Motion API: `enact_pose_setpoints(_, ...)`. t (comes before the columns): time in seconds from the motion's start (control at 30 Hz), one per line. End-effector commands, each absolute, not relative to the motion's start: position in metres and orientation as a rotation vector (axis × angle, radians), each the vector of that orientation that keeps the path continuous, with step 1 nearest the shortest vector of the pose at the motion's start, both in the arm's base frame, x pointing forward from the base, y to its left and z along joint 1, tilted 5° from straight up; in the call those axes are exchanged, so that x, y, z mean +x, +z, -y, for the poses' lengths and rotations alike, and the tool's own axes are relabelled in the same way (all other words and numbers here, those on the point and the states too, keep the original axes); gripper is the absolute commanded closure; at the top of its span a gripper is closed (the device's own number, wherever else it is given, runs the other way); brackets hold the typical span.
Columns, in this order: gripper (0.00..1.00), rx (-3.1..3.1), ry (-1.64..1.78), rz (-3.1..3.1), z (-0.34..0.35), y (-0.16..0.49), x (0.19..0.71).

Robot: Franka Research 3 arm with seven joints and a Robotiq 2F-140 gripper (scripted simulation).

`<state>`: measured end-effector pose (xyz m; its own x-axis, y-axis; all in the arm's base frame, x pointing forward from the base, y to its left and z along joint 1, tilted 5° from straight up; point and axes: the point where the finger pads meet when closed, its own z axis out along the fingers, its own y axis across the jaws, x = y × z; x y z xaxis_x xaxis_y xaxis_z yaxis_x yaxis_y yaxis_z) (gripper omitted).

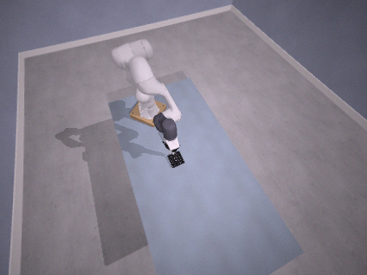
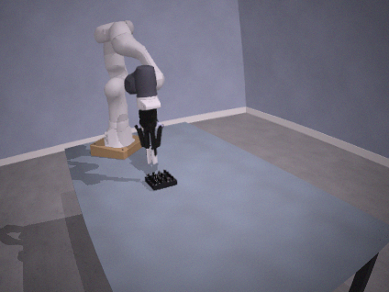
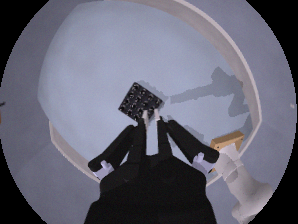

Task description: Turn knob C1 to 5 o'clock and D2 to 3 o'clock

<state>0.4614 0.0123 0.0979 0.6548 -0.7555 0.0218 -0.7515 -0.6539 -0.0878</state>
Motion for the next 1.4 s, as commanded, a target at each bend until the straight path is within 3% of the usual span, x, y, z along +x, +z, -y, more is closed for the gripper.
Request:
enact_pose_setpoints(0.0, 0.88, -2.883, -0.071, -1.052, -0.0115, 0.0979, 0.4601)
enact_pose_setpoints(1.37, 0.88, -3.083, -0.099, -0.107, -0.0113, 0.1008, 0.459)
